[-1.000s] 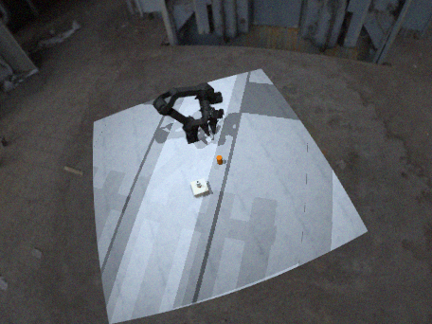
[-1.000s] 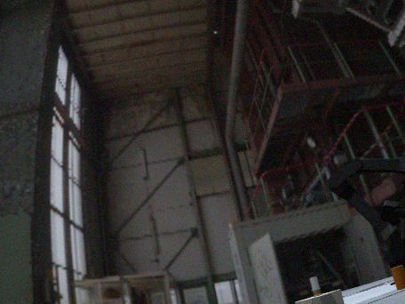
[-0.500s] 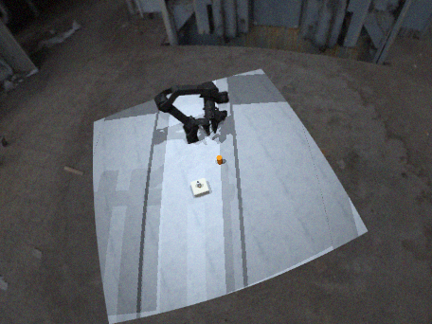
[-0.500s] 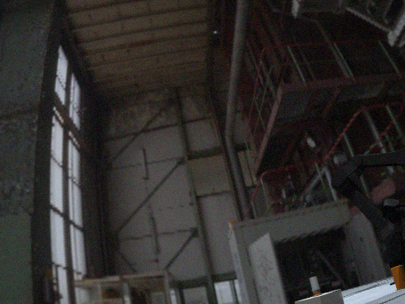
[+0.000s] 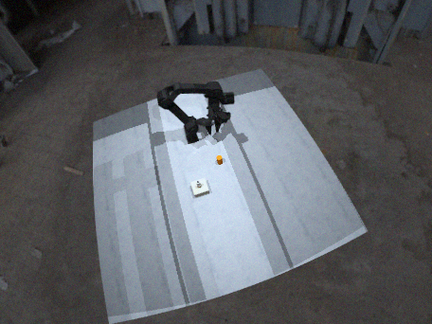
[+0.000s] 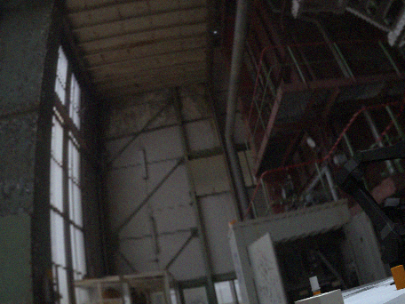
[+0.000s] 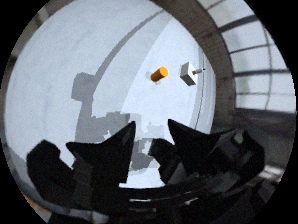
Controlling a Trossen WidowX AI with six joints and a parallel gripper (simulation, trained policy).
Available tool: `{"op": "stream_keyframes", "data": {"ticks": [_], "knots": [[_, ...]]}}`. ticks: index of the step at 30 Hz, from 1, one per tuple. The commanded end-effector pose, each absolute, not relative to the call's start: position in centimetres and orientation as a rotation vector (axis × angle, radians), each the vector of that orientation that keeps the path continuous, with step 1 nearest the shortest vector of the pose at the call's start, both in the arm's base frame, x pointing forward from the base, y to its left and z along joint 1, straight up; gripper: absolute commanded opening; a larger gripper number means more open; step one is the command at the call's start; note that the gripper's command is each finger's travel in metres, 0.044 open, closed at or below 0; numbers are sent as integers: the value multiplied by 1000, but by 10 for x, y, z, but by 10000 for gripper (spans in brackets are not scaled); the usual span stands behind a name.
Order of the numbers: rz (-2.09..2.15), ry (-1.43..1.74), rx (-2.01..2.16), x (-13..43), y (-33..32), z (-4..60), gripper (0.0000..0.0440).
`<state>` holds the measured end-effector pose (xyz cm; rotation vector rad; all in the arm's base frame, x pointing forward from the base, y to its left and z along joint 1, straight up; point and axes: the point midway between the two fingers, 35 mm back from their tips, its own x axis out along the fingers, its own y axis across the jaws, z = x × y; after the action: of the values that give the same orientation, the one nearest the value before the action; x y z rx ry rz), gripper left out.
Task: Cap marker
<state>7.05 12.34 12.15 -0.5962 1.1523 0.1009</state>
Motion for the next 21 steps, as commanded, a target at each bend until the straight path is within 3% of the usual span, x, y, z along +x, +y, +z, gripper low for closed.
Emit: {"op": "stream_keyframes", "data": {"ticks": [1, 21], "knots": [[93, 1198, -569, 71, 129, 122, 244], [32, 1387, -378, 84, 150, 125, 266]]}}
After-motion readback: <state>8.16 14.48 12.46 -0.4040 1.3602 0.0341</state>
